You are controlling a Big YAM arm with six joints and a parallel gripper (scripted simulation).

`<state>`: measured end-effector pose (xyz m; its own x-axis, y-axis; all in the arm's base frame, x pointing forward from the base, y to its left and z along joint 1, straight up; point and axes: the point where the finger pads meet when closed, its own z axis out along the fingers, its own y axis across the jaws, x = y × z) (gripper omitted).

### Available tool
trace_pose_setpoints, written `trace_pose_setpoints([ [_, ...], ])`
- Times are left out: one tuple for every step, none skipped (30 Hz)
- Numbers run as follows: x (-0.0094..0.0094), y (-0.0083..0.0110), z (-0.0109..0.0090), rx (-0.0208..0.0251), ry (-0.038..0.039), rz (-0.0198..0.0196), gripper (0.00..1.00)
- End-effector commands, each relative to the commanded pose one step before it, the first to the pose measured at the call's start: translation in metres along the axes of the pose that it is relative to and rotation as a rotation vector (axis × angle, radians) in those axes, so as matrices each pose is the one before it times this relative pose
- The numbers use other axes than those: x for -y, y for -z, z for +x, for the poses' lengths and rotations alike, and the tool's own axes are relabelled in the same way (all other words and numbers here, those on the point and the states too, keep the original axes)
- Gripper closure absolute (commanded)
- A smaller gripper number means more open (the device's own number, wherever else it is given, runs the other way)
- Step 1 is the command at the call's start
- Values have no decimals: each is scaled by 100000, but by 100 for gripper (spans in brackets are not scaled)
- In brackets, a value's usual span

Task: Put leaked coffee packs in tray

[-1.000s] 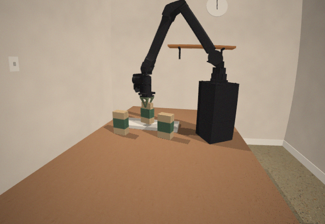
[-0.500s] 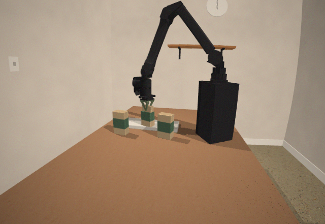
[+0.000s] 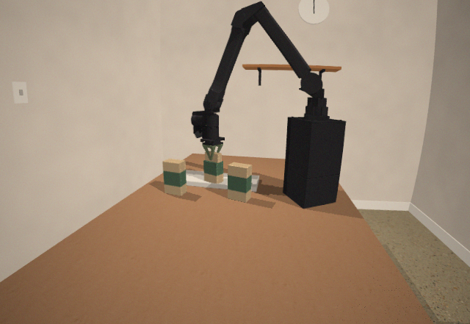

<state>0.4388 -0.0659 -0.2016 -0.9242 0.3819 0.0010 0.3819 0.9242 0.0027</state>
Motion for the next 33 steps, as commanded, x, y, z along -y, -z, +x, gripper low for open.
trace_pose_setpoints([
  [-335, 918, -1790, 3848, 1408, -972, 75],
  [0, 0, 0, 0, 0, 0, 75],
  [0, 0, 0, 0, 0, 0, 75],
  [0, 0, 0, 0, 0, 0, 75],
  [0, 0, 0, 0, 0, 0, 75],
  [0, 0, 0, 0, 0, 0, 75],
  [0, 0, 0, 0, 0, 0, 75],
  [0, 0, 0, 0, 0, 0, 75],
  [0, 0, 0, 0, 0, 0, 75],
  [0, 0, 0, 0, 0, 0, 75],
  [0, 0, 0, 0, 0, 0, 75],
  [0, 0, 0, 0, 0, 0, 75],
  [0, 0, 0, 0, 0, 0, 75],
  [0, 0, 0, 0, 0, 0, 75],
  [0, 0, 0, 0, 0, 0, 75],
  [0, 0, 0, 0, 0, 0, 75],
  [0, 0, 0, 0, 0, 0, 75],
  [0, 0, 0, 0, 0, 0, 75],
  [0, 0, 0, 0, 0, 0, 75],
  [0, 0, 0, 0, 0, 0, 75],
  [0, 0, 0, 0, 0, 0, 75],
  [0, 0, 0, 0, 0, 0, 22],
  [0, 0, 0, 1, 0, 0, 22],
  [1, -1, 4, -6, 0, 1, 22],
  [46, -48, 199, -331, -1, 76, 22],
  [5, -5, 20, -33, 0, 8, 22],
  [0, 0, 0, 0, 0, 0, 22],
  [0, 0, 0, 0, 0, 0, 22],
  [0, 0, 0, 0, 0, 0, 22],
  [0, 0, 0, 0, 0, 0, 22],
  [0, 0, 0, 0, 0, 0, 22],
  [0, 0, 0, 0, 0, 0, 22],
  [0, 0, 0, 0, 0, 0, 22],
])
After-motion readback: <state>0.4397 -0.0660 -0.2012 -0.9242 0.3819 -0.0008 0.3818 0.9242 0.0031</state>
